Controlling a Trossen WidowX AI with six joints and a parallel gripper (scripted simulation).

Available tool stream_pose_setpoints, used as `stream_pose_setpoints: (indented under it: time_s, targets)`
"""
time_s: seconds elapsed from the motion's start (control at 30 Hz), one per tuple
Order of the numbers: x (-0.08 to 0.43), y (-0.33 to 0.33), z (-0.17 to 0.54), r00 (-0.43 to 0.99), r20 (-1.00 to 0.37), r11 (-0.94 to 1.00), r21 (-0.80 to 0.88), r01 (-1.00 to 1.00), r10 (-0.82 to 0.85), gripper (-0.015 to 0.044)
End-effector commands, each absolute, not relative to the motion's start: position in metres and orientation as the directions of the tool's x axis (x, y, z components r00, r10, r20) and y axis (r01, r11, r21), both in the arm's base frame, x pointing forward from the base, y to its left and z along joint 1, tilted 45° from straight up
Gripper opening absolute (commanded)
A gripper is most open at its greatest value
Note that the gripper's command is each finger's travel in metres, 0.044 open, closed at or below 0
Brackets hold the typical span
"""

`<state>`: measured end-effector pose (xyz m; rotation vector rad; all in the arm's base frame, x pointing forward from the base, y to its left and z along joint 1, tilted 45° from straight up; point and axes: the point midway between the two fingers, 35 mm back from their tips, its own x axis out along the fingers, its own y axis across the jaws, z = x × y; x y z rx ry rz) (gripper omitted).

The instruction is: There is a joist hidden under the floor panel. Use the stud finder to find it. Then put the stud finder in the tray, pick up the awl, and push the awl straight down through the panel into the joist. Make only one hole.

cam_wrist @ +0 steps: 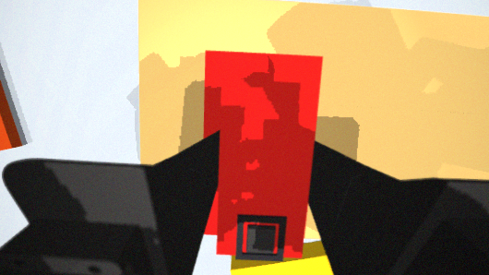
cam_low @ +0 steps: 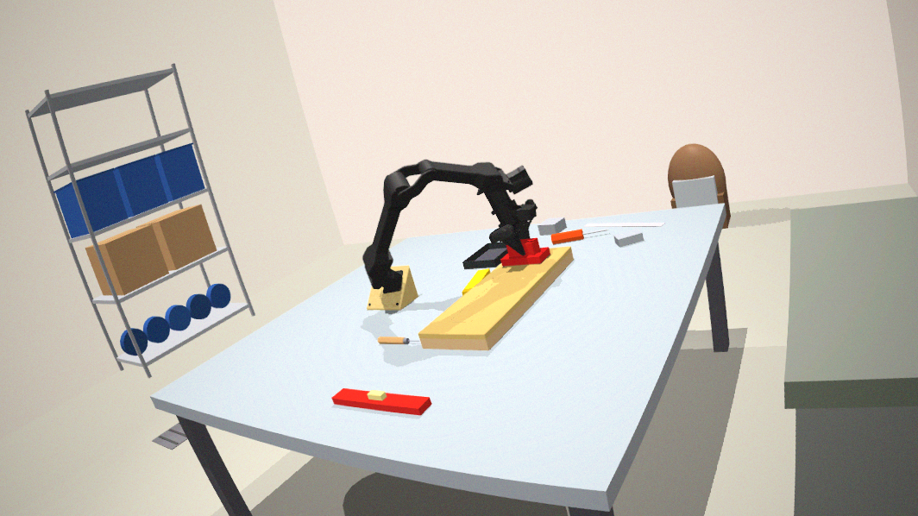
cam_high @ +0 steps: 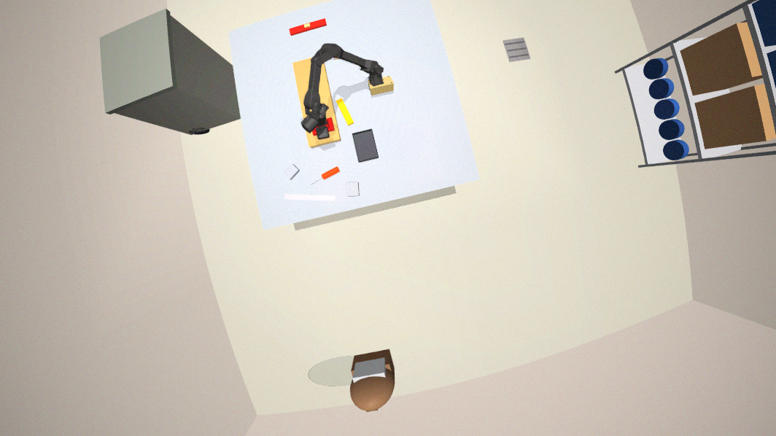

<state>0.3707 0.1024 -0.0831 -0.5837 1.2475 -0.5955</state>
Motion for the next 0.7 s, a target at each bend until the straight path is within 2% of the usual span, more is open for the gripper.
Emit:
stream_pose_setpoints:
  time_s: [0.0,0.67]
  targets:
    - [0.372,0.094,-0.076,0.211,-0.682,0.71,-0.697,0.102,-0.7,0.0]
    - [0.367,0.064,-0.047,0.21,-0.68,0.707,-0.699,0.102,-0.703,0.0]
